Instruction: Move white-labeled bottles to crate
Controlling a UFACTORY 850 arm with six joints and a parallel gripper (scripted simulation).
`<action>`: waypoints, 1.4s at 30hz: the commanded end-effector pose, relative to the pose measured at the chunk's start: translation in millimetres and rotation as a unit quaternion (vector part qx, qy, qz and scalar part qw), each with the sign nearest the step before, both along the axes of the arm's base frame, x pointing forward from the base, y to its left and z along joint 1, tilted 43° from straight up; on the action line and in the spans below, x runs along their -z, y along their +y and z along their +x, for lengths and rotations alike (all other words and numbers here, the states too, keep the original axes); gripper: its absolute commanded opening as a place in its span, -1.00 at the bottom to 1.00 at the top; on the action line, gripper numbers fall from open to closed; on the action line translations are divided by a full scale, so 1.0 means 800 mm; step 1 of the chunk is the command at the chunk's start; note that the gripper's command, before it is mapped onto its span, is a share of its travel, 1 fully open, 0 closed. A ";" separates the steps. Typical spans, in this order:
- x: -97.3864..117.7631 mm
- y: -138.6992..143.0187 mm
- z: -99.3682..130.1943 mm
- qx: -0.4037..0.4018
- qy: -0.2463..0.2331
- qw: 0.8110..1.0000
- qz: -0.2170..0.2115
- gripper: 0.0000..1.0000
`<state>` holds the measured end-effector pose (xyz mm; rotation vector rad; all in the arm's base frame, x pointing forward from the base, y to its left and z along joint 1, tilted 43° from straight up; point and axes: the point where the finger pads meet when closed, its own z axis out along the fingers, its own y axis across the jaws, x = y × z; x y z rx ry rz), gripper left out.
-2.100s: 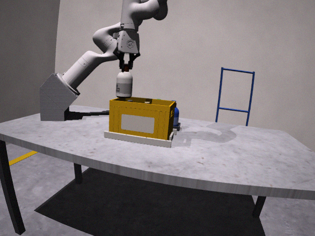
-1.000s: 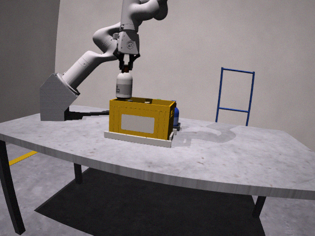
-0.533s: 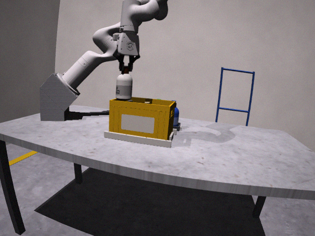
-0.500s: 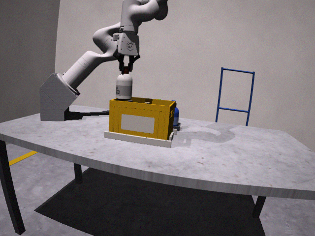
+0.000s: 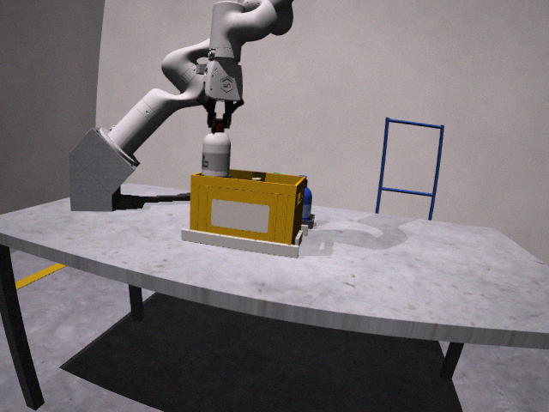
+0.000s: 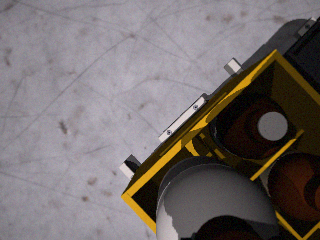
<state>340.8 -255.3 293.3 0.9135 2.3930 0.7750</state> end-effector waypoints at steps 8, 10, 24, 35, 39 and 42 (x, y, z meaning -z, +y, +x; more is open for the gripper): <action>0.008 0.003 0.007 0.000 0.000 1.000 -0.001 -1.00; 0.009 0.004 0.008 0.000 0.000 1.000 -0.001 -1.00; 0.021 0.009 0.017 0.000 0.000 1.000 -0.001 -1.00; 0.033 0.014 0.027 0.000 0.000 1.000 -0.001 -1.00; 0.037 0.016 0.030 0.000 0.000 1.000 -0.001 -1.00; 0.038 0.017 0.031 0.000 0.000 1.000 -0.001 -1.00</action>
